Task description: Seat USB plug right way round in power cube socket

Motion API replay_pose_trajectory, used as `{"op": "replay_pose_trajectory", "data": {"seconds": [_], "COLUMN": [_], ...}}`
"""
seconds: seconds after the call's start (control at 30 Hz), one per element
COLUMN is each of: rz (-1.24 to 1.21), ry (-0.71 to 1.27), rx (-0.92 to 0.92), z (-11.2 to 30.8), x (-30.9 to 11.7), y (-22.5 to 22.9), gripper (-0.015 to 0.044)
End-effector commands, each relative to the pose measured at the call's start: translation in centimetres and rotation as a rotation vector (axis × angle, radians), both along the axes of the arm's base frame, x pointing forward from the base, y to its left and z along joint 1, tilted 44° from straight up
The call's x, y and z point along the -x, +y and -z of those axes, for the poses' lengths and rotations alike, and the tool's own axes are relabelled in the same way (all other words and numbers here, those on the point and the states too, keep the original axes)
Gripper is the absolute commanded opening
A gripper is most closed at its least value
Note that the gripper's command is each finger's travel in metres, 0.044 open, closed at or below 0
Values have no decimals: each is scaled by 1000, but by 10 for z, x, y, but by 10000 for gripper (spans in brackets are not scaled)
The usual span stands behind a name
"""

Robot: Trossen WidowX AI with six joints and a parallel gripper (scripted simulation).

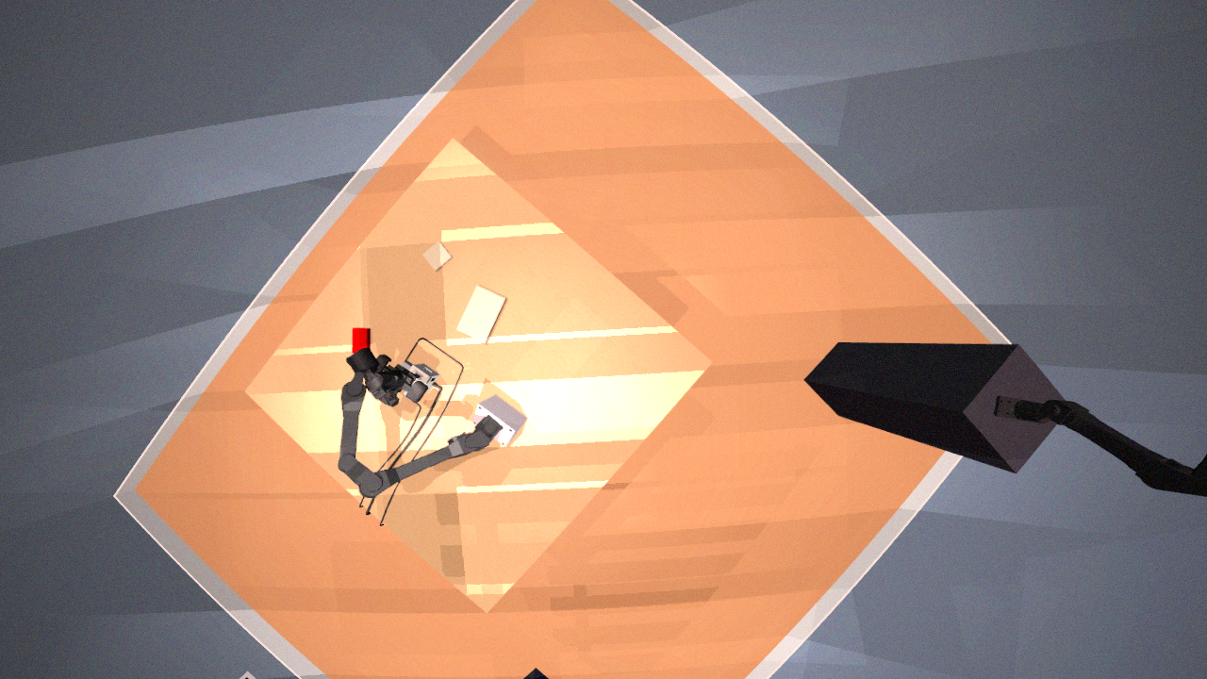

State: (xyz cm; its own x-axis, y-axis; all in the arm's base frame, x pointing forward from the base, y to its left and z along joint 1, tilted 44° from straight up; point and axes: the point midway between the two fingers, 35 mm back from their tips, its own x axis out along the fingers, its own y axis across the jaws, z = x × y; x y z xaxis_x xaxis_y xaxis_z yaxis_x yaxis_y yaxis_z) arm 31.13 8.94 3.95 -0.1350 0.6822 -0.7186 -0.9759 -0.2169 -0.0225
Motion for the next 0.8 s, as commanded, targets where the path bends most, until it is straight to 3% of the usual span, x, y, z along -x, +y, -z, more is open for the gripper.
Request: {"op": "replay_pose_trajectory", "data": {"seconds": [0.0, 0.77], "rz": [2, 2], "ry": [-10, -10], "rx": [2, 2], "z": [-4, -15], "x": [-3, -5], "y": [-4, -15], "gripper": [0, 0]}}
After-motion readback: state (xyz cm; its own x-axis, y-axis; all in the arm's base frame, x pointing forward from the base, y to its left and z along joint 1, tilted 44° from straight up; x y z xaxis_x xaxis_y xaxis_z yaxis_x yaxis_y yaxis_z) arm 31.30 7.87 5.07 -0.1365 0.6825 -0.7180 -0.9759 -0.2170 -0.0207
